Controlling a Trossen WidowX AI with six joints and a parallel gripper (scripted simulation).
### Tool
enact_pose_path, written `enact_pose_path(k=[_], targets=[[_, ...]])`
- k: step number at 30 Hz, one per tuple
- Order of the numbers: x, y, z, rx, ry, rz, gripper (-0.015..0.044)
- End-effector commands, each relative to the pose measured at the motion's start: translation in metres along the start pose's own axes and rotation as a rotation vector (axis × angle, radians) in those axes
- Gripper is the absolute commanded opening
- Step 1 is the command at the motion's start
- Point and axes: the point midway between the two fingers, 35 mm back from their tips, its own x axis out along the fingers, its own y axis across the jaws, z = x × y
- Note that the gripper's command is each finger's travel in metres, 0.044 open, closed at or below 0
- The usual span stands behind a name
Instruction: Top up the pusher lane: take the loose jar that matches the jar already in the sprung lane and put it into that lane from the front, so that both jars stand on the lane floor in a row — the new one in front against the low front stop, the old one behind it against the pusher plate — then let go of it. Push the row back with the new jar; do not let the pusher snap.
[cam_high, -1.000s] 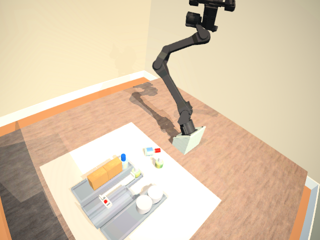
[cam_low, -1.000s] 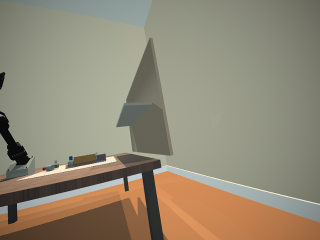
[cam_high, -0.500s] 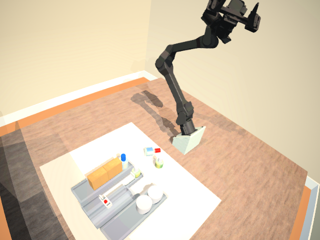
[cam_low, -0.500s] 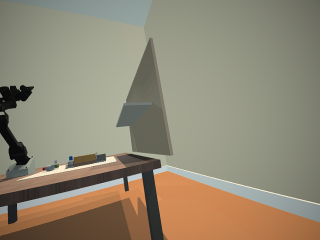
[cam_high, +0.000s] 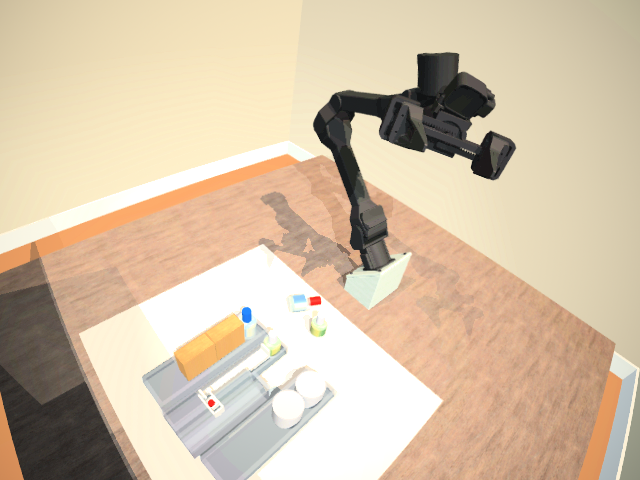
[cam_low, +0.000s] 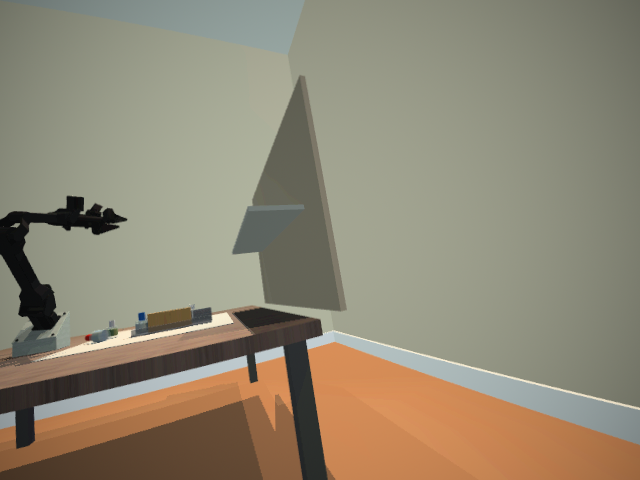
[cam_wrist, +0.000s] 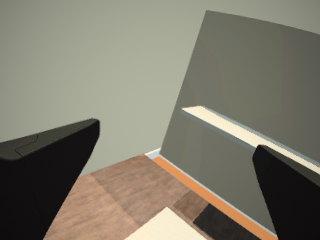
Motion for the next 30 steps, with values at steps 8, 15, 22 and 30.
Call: enact_pose_path(k=[8, 15, 22, 30], targets=[[0.038, -0.037, -0.182, 0.206, 0.612, -0.069, 0.0440], [0.006, -0.061, -0.290, 0.382, 1.029, -0.189, 0.0440], [-0.066, -0.073, -0.374, 0.568, 1.493, -0.383, 0.0440], [-0.085, -0.071, -0.386, 0.601, 1.593, -0.434, 0.0440]])
